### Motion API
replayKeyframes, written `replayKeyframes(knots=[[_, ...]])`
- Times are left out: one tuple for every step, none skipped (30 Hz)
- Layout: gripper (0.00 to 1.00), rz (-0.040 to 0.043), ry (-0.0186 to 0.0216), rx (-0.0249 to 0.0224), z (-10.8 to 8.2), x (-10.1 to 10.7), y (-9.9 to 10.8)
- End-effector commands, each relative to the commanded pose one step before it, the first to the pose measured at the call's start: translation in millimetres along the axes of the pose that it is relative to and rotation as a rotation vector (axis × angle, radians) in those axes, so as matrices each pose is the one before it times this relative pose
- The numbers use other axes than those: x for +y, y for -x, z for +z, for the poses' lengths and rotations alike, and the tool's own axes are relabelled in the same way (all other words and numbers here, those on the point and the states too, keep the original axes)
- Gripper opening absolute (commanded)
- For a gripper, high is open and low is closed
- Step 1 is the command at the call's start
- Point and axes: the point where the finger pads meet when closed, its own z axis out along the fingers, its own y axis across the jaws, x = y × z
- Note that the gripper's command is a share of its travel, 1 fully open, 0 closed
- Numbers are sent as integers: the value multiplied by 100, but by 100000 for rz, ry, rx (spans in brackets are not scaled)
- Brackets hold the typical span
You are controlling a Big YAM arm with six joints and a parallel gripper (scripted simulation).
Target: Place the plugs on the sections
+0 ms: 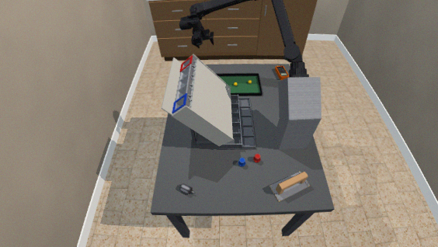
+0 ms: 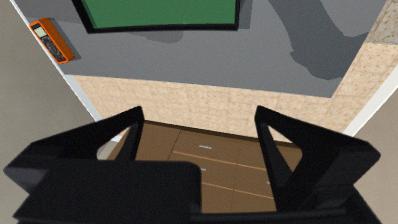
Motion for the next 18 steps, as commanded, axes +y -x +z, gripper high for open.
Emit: replayKeyframes(knots=[[100,1774,-1730,374,-821,-277,-808],[100,0,0,0,0,0,0],[100,0,0,0,0,0,0],[100,0,0,0,0,0,0],[100,0,0,0,0,0,0],[100,0,0,0,0,0,0],[100,0,0,0,0,0,0],[100,0,0,0,0,0,0],[100,0,0,0,0,0,0],[100,0,0,0,0,0,0],[100,0,0,0,0,0,0],[100,6,-3,0,-1,0,0],[100,42,-21,-1,-9,3,2],[100,112,-55,-2,-23,8,6],[100,215,-106,-5,-44,16,11],[100,350,-172,-9,-72,26,18],[100,514,-253,-14,-105,38,27],[100,492,-349,-21,-145,53,37]])
